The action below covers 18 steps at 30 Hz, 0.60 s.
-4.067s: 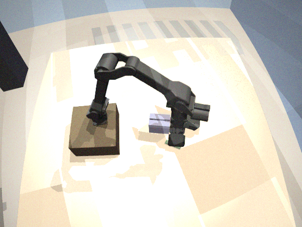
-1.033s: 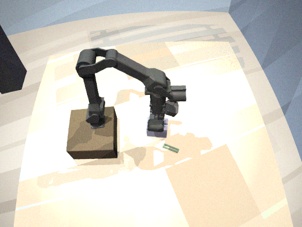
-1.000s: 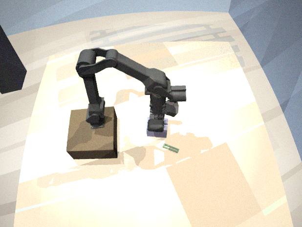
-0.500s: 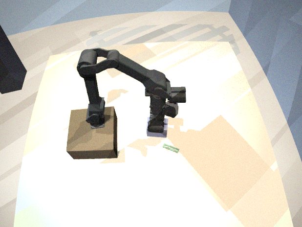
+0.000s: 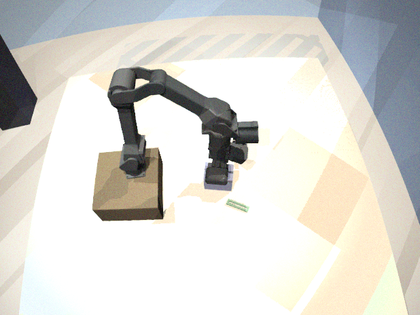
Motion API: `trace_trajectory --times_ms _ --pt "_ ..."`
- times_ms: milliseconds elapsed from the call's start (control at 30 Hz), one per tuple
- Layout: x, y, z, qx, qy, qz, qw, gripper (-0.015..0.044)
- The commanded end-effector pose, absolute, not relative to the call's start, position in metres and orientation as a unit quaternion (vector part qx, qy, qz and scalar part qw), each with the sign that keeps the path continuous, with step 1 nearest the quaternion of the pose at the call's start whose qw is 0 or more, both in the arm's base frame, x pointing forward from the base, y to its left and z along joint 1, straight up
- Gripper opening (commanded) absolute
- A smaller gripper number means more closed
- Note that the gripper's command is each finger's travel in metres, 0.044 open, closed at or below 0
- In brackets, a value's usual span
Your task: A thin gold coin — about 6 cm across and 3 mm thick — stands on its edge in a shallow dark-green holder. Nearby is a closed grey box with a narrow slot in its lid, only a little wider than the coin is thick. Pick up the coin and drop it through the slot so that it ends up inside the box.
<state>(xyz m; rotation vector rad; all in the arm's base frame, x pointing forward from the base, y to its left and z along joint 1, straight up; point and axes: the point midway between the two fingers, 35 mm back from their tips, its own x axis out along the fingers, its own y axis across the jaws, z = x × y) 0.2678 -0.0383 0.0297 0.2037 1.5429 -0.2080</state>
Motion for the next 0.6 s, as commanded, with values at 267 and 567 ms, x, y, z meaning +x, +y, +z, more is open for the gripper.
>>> trace_trajectory --times_ms 267,567 --pt "0.268 -0.038 0.044 0.092 0.695 -0.094 0.707 0.0266" --pt "0.263 -0.037 0.089 0.092 0.697 -0.093 0.705 0.0440"
